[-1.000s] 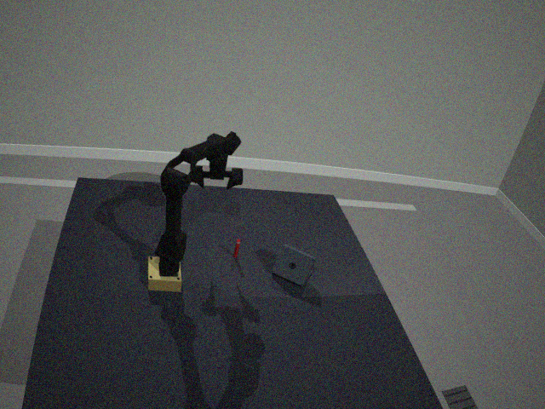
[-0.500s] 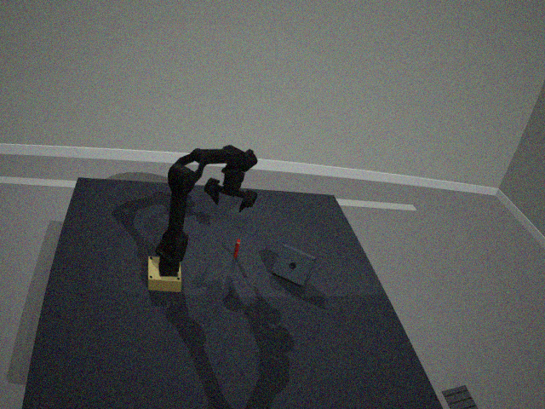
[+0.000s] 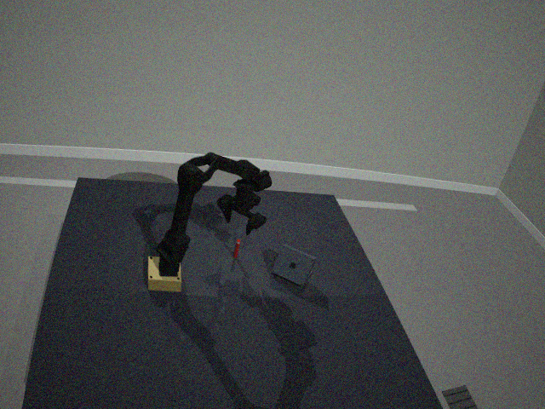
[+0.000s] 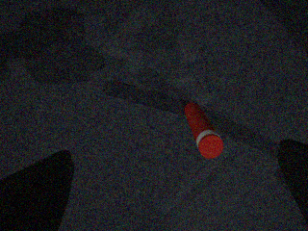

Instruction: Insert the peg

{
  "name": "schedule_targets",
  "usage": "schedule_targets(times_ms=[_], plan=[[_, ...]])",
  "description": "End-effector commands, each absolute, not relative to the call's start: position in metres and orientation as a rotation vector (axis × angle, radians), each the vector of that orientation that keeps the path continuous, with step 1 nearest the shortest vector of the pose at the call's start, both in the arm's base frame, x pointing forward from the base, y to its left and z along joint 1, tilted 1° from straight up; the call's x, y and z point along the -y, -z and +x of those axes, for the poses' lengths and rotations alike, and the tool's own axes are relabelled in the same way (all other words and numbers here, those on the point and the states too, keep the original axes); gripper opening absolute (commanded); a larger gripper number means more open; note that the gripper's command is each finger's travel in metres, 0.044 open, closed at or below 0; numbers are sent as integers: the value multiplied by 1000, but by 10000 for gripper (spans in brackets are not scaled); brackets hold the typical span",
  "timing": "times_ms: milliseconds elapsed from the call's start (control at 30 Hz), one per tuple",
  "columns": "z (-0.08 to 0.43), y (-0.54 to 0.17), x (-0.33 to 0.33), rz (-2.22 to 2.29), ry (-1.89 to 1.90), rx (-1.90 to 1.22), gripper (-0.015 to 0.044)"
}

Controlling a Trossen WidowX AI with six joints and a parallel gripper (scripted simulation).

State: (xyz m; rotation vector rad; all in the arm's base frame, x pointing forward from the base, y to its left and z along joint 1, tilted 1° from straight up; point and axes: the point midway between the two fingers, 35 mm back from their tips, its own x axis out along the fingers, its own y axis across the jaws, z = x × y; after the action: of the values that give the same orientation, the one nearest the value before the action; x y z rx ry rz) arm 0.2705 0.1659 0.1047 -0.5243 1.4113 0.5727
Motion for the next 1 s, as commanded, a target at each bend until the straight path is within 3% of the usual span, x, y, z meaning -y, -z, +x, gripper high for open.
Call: schedule_targets(times_ms=[0, 967], plan=[[275, -91, -147, -473, -472, -1480, 440], [279, -56, -145, -465, -456, -1490, 440]])
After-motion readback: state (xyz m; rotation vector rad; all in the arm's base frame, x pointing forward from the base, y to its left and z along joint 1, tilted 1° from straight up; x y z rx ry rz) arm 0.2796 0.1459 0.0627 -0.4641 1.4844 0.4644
